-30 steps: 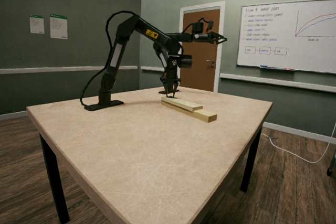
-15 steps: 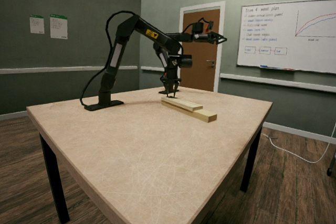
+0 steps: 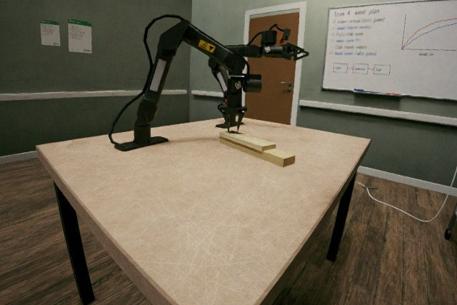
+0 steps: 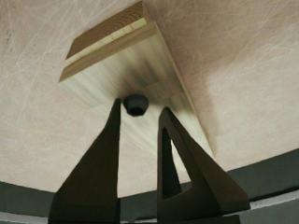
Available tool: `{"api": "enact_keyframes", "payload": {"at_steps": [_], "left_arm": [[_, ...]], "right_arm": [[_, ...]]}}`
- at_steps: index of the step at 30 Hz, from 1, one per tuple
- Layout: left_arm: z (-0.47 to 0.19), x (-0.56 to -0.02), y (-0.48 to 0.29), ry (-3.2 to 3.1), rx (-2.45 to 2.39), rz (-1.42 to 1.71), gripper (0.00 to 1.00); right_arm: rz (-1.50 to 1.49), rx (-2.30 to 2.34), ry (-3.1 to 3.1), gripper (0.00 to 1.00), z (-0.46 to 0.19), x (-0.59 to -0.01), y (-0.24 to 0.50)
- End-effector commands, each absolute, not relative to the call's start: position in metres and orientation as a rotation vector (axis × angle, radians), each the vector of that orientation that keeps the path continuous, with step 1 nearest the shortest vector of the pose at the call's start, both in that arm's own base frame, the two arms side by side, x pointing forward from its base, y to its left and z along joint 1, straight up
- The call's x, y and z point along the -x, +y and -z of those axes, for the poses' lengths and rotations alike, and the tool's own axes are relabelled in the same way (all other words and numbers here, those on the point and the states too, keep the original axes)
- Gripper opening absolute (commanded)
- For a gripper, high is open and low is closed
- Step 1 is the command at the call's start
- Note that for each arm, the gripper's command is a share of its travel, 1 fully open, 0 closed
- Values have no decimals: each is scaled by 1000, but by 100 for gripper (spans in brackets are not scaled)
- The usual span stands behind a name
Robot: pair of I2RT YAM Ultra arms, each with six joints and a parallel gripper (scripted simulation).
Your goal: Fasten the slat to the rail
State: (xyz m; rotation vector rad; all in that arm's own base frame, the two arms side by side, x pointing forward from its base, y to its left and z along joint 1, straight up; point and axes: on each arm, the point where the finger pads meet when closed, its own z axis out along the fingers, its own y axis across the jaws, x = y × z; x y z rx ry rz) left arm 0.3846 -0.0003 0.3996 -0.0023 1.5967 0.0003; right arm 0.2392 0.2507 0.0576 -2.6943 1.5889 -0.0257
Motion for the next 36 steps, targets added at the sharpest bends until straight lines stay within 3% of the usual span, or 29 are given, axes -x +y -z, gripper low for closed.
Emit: {"api": "enact_keyframes", "payload": {"at_steps": [1,22,36], "left_arm": [[-405,-384,0,1583,2,0,100],[-405,-384,0,1583,2,0,100],[-405,-384,0,1583,2,0,100]], "right_arm": [[5,2698,1585,34,-52,-238,251],[4,2699,1585,34,-47,-238,251],[35,2670,1575,17,-60,-243,255]]}}
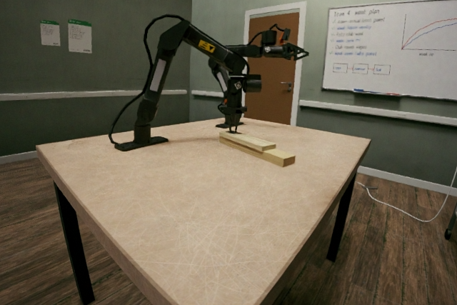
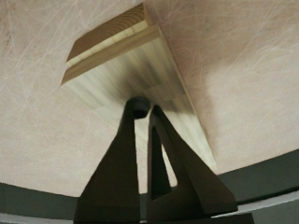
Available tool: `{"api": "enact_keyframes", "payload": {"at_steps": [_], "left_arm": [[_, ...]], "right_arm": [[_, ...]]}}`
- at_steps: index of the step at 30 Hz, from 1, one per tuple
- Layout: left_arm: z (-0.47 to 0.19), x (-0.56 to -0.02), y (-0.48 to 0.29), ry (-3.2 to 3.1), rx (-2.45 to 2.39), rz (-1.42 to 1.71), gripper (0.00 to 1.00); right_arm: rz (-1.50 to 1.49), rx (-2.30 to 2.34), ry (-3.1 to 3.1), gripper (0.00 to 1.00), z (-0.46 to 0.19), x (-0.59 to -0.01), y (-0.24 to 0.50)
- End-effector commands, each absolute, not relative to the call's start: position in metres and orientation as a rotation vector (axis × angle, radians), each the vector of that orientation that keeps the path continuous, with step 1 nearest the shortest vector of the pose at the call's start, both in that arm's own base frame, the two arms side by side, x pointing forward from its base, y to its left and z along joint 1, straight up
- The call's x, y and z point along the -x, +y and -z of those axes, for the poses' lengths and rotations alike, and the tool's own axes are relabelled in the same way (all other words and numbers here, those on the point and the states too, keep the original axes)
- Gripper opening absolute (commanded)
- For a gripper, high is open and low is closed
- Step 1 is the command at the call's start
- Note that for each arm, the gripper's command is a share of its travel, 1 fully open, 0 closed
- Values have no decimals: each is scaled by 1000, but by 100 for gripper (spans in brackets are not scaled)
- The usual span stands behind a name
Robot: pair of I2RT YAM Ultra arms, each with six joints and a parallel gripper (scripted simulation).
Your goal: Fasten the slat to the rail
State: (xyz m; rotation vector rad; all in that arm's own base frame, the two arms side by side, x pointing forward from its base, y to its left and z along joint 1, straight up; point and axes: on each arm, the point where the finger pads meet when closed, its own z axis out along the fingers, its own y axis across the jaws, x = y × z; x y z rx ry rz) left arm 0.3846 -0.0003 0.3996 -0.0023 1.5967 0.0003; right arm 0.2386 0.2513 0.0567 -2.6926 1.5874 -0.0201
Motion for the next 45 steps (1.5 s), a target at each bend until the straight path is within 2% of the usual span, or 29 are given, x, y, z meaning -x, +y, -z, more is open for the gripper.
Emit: {"api": "enact_keyframes", "payload": {"at_steps": [1,4,30,45], "left_arm": [[-405,-384,0,1583,2,0,100],[-405,-384,0,1583,2,0,100],[-405,-384,0,1583,2,0,100],[-405,-384,0,1583,2,0,100]], "right_arm": [[35,2670,1575,15,-60,-243,255],[35,2670,1575,12,-60,-243,255],[39,2661,1584,12,-61,-244,255],[12,2100,2279,12,-60,-246,257]]}}
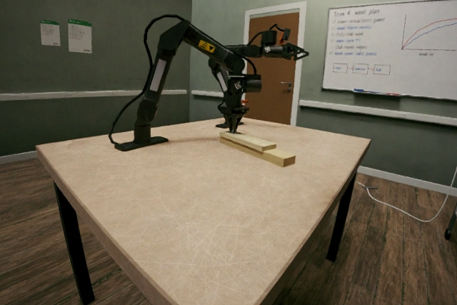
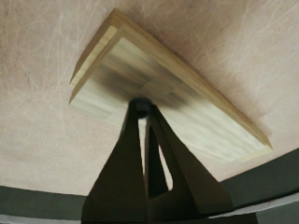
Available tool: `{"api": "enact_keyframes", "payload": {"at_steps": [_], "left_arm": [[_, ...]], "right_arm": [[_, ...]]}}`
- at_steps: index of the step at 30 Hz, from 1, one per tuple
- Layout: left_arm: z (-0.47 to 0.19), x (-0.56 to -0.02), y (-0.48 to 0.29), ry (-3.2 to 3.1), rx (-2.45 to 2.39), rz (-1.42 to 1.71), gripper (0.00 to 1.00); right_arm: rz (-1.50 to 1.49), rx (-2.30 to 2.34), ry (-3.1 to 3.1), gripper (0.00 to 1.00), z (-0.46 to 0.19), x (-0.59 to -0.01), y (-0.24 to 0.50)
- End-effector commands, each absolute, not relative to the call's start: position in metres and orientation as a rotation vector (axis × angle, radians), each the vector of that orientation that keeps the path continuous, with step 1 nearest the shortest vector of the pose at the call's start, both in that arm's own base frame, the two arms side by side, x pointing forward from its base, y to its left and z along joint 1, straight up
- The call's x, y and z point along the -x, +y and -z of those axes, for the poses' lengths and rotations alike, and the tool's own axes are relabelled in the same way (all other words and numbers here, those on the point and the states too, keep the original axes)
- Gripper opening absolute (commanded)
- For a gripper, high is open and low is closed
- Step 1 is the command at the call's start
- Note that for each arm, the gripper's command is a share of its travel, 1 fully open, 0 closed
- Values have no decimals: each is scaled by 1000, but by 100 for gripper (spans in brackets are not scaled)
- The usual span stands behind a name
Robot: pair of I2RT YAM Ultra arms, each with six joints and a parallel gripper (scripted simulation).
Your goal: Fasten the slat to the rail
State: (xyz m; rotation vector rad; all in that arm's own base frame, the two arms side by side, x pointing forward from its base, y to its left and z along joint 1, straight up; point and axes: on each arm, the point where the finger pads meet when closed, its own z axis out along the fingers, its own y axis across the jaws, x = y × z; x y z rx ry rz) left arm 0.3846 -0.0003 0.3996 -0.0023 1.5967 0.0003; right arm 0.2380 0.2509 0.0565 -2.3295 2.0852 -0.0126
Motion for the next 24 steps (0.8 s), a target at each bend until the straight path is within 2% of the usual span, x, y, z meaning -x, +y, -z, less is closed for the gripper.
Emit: {"api": "enact_keyframes", "payload": {"at_steps": [1,24], "left_arm": [[-405,-384,0,1583,2,0,100],[-405,-384,0,1583,2,0,100]], "right_arm": [[12,2100,2279,12,-60,-246,257],[-7,1058,2933,12,-60,-244,255]]}}
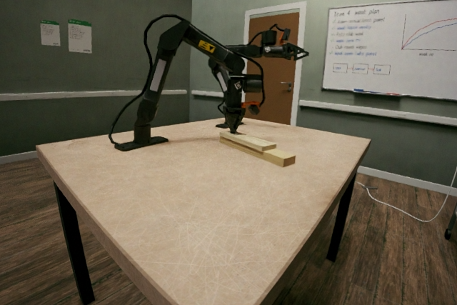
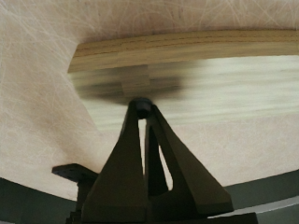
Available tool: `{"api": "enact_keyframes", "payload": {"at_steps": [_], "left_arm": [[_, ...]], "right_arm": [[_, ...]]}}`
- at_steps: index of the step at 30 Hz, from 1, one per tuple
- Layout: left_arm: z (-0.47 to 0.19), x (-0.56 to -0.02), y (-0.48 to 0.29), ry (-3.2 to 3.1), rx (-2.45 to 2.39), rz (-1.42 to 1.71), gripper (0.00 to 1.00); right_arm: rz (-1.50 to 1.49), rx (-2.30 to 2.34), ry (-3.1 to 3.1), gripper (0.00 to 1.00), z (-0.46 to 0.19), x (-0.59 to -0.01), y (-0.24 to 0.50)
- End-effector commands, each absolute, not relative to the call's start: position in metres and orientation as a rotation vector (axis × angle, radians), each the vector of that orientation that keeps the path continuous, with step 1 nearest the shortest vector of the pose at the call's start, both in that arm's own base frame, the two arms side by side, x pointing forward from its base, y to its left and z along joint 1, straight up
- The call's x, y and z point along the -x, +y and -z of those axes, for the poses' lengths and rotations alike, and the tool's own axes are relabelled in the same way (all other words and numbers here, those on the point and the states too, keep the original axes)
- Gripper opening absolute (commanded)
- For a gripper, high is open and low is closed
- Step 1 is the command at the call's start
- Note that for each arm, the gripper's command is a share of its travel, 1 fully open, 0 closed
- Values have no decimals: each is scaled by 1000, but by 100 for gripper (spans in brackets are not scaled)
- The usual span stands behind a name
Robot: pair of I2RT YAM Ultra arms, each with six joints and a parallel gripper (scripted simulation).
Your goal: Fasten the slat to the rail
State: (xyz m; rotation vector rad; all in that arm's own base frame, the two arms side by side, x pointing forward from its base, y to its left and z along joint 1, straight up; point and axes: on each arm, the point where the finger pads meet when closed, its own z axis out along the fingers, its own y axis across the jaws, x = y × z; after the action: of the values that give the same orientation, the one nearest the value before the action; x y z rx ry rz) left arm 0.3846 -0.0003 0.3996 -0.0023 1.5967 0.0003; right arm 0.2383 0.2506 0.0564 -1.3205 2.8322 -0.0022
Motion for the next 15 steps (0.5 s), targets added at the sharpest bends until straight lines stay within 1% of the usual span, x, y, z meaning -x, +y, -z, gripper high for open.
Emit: {"api": "enact_keyframes", "payload": {"at_steps": [1,10,12,15], "left_arm": [[-405,-384,0,1583,2,0,100],[-405,-384,0,1583,2,0,100],[-405,-384,0,1583,2,0,100],[-405,-384,0,1583,2,0,100]], "right_arm": [[-6,1000,2956,12,-60,-244,255],[-10,456,3093,12,-60,-244,254],[-10,456,3093,12,-60,-244,254],[-12,270,3117,12,-60,-244,254]]}}
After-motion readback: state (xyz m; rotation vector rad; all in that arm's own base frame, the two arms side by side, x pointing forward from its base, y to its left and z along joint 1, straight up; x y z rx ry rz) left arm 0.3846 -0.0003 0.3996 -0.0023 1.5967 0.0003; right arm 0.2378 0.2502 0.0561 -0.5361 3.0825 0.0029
